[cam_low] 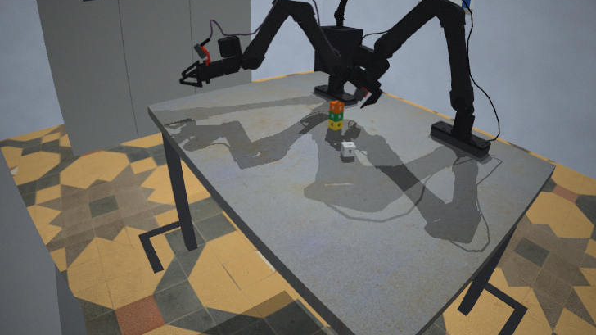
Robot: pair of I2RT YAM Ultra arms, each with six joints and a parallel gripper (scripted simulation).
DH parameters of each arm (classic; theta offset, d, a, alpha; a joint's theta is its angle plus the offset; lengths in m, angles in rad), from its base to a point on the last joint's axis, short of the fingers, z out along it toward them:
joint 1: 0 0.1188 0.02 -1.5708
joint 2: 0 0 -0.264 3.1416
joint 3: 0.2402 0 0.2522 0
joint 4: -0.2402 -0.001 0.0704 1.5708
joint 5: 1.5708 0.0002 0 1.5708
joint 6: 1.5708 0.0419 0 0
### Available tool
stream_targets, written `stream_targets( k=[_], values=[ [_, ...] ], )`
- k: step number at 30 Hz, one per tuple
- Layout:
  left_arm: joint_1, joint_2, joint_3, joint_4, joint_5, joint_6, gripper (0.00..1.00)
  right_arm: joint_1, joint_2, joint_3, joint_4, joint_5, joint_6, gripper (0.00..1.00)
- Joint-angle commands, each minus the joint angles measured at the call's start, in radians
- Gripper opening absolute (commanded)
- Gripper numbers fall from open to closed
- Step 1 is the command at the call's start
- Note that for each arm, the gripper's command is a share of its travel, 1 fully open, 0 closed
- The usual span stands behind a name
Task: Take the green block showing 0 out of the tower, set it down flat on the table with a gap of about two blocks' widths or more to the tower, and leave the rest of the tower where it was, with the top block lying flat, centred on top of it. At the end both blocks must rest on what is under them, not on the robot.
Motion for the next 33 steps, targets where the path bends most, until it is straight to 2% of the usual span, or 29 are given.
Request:
stream_targets(
  k=[1, 5, 7, 14, 33],
  values=[
    [-0.055, 0.038, -0.021, 0.026, -0.092, 0.145, 1.0, 0.0, -0.008, 0.005, 0.005, 0.0, 0.0, 1.0],
    [-0.125, 0.071, -0.029, 0.041, -0.134, 0.263, 1.0, 0.0, -0.008, 0.005, 0.005, 0.0, 0.0, 1.0],
    [-0.125, 0.071, -0.029, 0.041, -0.134, 0.263, 1.0, 0.0, -0.008, 0.005, 0.005, 0.0, 0.0, 1.0],
    [-0.205, 0.094, -0.078, 0.131, -0.157, 0.434, 1.0, 0.0, -0.008, 0.005, 0.005, 0.0, 0.0, 1.0],
    [-0.204, 0.072, -0.125, 0.218, -0.143, 0.501, 1.0, 0.0, -0.008, 0.005, 0.005, 0.0, 0.0, 1.0]
  ],
)
